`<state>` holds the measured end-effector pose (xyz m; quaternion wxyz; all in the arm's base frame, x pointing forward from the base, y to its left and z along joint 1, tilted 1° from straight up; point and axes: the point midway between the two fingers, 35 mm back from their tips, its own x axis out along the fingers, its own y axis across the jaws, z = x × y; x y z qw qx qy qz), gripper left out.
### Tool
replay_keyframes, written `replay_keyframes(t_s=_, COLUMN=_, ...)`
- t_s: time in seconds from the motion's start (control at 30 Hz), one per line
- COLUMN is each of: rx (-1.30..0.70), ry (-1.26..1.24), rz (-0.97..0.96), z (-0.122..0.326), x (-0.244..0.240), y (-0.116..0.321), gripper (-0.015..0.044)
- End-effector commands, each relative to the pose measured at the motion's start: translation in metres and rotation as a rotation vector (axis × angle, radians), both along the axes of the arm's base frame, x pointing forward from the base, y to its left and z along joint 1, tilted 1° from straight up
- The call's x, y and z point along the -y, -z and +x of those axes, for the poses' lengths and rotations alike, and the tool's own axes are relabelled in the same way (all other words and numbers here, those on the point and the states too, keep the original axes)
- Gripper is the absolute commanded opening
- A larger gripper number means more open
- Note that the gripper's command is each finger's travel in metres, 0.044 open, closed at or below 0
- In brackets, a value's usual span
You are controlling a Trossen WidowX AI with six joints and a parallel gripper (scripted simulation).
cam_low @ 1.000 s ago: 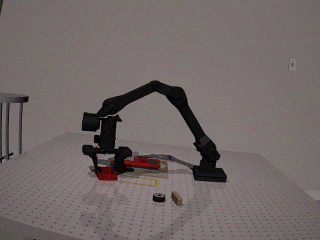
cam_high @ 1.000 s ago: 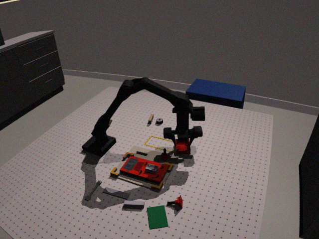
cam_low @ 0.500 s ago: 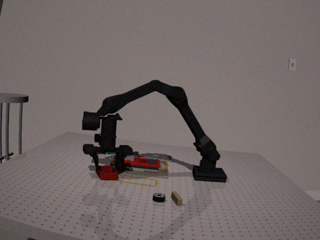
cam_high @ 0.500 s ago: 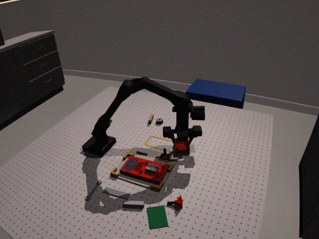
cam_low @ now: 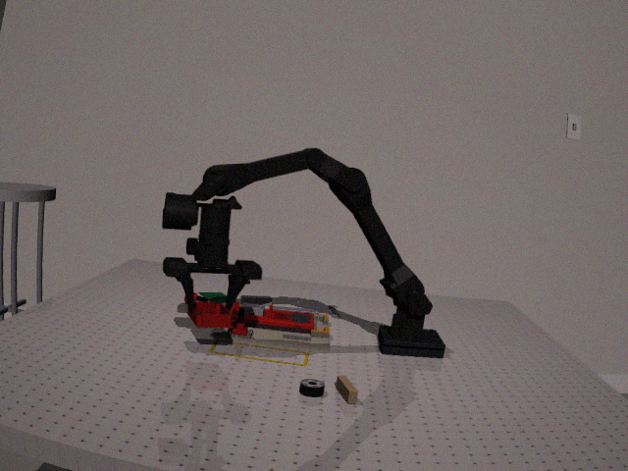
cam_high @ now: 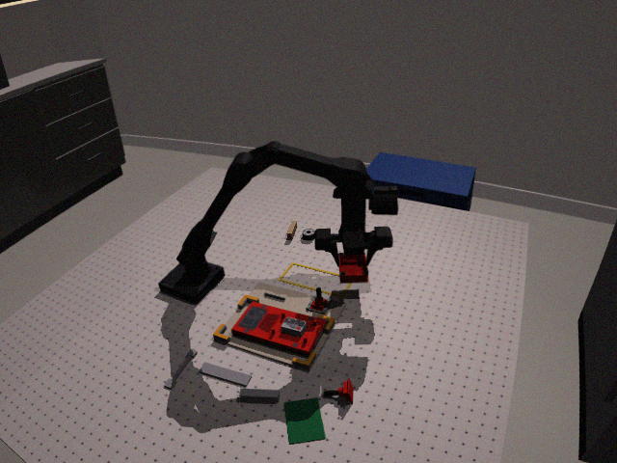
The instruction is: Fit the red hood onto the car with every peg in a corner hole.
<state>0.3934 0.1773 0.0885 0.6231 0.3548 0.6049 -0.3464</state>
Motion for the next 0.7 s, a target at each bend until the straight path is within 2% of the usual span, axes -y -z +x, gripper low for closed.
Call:
replay_keyframes(t_s=0.0, rx=0.012, ry=0.002, rz=0.006, z=0.001, x=-0.001, y=-0.017, gripper=0.0)
replay_keyframes(t_s=0.2, rx=0.012, ry=0.002, rz=0.006, z=0.0, x=-0.001, y=-0.028, gripper=0.0)
replay_keyframes(t_s=0.27, rx=0.005, ry=-0.019, rz=0.002, z=0.0, x=0.0, y=-0.02, gripper=0.0)
replay_keyframes(t_s=0.67, rx=0.005, ry=-0.351, rz=-0.009, z=-0.004, x=-0.001, y=-0.02, gripper=0.0)
